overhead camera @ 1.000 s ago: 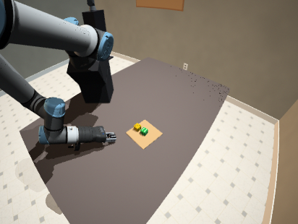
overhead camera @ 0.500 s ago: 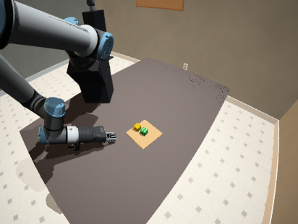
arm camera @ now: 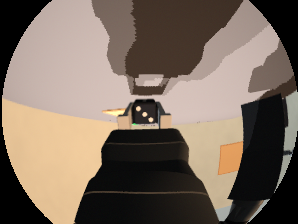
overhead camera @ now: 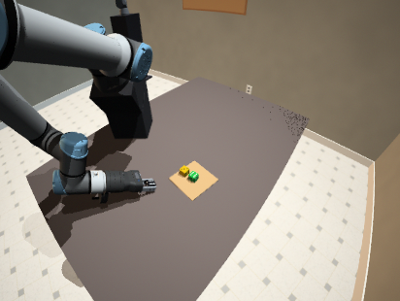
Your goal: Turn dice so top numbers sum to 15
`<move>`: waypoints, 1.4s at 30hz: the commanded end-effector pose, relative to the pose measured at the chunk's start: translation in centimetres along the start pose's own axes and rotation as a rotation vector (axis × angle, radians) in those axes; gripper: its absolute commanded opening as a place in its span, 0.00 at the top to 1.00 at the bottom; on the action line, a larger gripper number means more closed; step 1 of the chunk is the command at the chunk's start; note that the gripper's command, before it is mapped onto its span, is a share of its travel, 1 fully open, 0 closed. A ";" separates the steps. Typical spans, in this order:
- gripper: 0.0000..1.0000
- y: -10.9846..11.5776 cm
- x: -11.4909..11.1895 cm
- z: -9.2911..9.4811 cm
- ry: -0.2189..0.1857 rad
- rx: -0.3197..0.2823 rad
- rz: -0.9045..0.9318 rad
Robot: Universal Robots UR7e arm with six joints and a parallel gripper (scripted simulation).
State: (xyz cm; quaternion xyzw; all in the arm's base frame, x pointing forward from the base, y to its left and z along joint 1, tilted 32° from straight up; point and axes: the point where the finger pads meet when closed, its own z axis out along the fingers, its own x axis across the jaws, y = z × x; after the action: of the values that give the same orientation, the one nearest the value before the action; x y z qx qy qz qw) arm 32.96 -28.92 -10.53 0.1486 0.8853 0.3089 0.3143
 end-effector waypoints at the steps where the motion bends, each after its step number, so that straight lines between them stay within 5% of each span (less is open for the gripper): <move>1: 0.43 -0.2 0.0 0.1 0.000 0.000 0.000; 42: 0.43 -0.6 0.0 0.3 0.000 0.000 0.000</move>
State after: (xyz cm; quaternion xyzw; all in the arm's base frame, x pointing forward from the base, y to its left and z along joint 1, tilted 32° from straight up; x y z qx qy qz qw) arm 33.14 -29.26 -11.16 0.1486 0.8853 0.3089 0.3143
